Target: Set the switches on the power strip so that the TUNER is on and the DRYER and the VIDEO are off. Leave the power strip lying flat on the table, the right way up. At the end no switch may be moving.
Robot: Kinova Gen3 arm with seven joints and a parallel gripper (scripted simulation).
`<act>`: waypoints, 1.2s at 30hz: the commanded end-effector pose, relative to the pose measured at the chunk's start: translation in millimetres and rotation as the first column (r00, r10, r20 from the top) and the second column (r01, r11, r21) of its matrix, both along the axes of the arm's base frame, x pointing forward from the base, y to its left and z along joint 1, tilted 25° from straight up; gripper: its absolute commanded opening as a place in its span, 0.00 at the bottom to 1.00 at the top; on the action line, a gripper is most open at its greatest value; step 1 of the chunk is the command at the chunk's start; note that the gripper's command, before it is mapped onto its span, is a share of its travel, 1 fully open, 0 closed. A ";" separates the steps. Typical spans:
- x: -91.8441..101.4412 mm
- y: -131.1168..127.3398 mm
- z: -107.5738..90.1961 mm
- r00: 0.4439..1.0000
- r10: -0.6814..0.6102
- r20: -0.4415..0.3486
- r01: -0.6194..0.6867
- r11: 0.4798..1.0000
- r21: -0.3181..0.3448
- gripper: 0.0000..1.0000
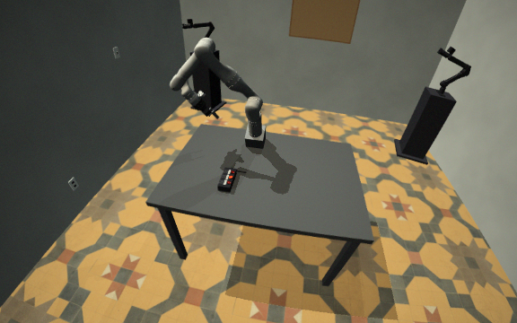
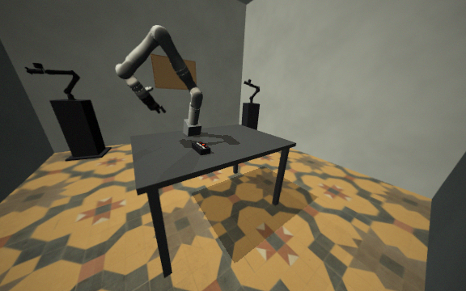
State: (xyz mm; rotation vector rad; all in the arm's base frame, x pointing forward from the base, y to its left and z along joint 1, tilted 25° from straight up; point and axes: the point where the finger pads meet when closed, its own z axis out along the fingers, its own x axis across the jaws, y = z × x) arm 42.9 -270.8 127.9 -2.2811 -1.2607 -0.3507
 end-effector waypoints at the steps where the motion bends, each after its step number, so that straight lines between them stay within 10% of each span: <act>1: -0.3 -0.3 0.4 1.000 -0.001 0.000 0.001 1.000 -0.001 1.00; 23: 10.0 -0.3 1.2 0.999 0.030 0.024 -0.030 0.999 -0.020 1.00; 36: 143.9 28.3 21.7 0.846 0.469 0.254 -0.390 0.869 -0.305 1.00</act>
